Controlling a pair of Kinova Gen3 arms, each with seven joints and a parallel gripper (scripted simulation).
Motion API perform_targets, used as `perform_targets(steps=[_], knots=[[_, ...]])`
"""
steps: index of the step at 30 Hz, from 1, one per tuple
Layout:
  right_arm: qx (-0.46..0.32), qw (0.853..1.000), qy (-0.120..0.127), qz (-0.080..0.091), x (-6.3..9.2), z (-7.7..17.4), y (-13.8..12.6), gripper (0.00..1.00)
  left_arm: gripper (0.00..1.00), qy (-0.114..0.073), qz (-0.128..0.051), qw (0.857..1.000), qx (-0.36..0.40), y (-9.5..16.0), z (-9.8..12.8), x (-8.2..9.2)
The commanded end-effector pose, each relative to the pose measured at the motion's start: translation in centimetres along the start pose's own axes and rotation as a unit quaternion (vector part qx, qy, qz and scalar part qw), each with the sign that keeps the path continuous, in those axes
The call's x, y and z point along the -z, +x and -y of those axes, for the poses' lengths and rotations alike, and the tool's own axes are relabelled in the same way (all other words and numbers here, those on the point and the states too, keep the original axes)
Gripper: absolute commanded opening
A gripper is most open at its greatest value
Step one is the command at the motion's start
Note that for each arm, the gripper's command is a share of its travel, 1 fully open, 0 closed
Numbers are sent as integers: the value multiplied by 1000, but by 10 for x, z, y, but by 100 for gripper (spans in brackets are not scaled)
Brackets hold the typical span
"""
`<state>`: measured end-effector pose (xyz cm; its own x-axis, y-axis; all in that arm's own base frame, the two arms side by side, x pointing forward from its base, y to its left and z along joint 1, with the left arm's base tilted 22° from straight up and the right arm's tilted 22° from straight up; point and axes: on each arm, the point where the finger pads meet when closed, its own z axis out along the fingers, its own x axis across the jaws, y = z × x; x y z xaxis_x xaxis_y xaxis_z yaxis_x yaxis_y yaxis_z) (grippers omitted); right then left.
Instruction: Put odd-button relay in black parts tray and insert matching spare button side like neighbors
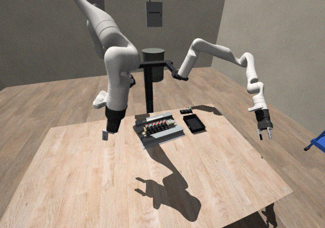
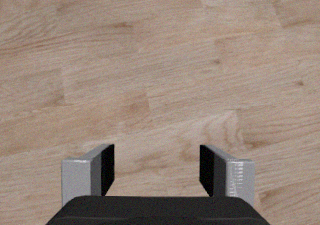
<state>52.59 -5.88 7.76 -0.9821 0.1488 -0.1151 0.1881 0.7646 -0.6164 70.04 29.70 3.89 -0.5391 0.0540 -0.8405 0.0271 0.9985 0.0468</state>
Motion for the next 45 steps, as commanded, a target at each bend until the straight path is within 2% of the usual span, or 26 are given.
perform_targets(steps=[1, 9, 11, 26, 28, 43, 45], knots=[[-32, 999, -7, -13, -6, 19, 0, 100, 100, 0, 1, 1000, -1, -2, 0, 0], [-91, 995, -18, -36, -18, 52, 4, 100, 100, 0, 1, 1000, -1, -2, 0, 0], [-91, 995, -18, -36, -18, 52, 4, 100, 100, 0, 1, 1000, -1, -2, 0, 0], [-210, 974, -37, -80, -41, 118, 17, 100, 100, 0, 1, 1000, -1, -2, 0, 0], [-210, 974, -37, -80, -41, 118, 17, 100, 100, 0, 1, 1000, -1, -2, 0, 0], [-329, 935, -51, -120, -60, 182, 39, 100, 100, 0, 1, 1000, -1, -2, 0, 0], [-329, 935, -51, -120, -60, 182, 39, 100, 100, 0, 1, 1000, -1, -2, 0, 0]])
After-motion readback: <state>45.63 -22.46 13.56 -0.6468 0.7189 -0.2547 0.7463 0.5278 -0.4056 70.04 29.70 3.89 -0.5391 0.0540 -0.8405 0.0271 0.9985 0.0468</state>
